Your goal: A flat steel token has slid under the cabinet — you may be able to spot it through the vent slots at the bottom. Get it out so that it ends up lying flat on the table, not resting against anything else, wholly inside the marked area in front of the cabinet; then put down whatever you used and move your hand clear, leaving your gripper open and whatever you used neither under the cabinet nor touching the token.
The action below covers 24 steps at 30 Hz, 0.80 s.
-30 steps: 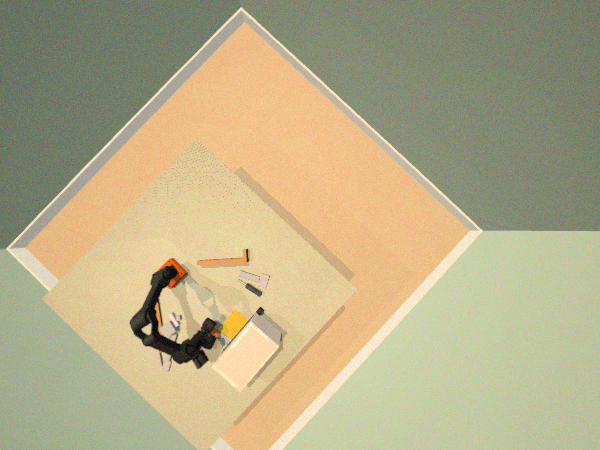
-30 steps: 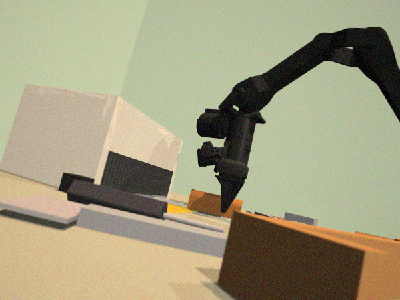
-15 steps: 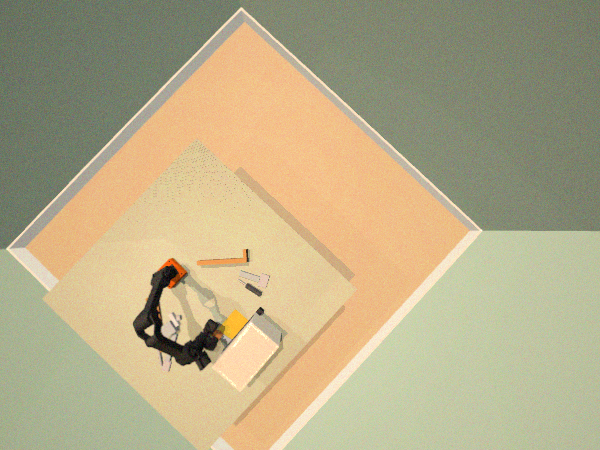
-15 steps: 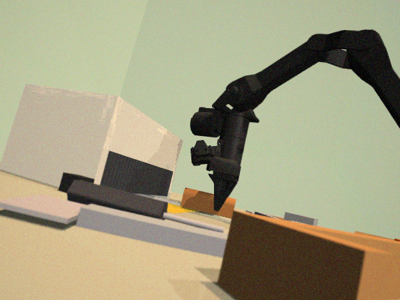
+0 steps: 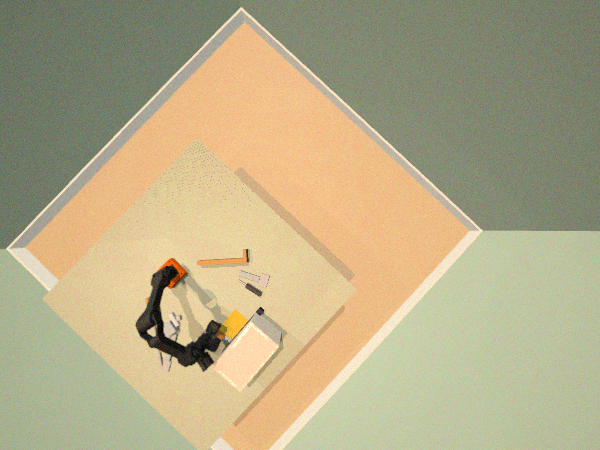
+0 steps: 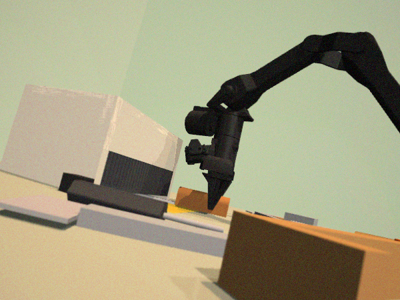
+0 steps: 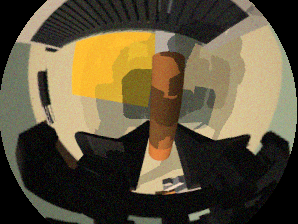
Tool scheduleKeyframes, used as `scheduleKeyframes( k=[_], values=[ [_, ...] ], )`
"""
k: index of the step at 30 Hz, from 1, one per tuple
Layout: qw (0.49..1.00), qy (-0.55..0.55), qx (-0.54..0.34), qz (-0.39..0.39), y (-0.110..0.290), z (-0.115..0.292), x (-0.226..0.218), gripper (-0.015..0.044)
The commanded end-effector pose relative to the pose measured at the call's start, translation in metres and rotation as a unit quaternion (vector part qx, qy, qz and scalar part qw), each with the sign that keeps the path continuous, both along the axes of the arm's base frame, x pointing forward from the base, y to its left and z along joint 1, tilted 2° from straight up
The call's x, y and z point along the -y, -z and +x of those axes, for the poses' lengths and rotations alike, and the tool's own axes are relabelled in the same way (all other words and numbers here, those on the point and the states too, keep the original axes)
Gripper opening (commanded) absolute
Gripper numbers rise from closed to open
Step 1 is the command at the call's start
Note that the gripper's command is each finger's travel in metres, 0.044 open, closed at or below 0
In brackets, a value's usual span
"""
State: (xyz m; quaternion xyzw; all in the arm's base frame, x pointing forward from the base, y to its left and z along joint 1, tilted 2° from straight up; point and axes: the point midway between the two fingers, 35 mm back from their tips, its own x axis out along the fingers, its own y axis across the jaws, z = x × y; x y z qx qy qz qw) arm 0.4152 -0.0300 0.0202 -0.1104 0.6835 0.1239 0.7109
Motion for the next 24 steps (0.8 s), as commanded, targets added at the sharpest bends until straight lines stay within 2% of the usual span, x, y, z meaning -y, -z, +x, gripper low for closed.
scheduleKeyframes(
  k=[1,24],
  values=[
    [1.0,0.001,0.0,0.0,0.0,0.0,-0.006,0.0],
    [1.0,0.001,0.0,0.001,0.0,-0.009,-0.034,0.0]
  ],
)
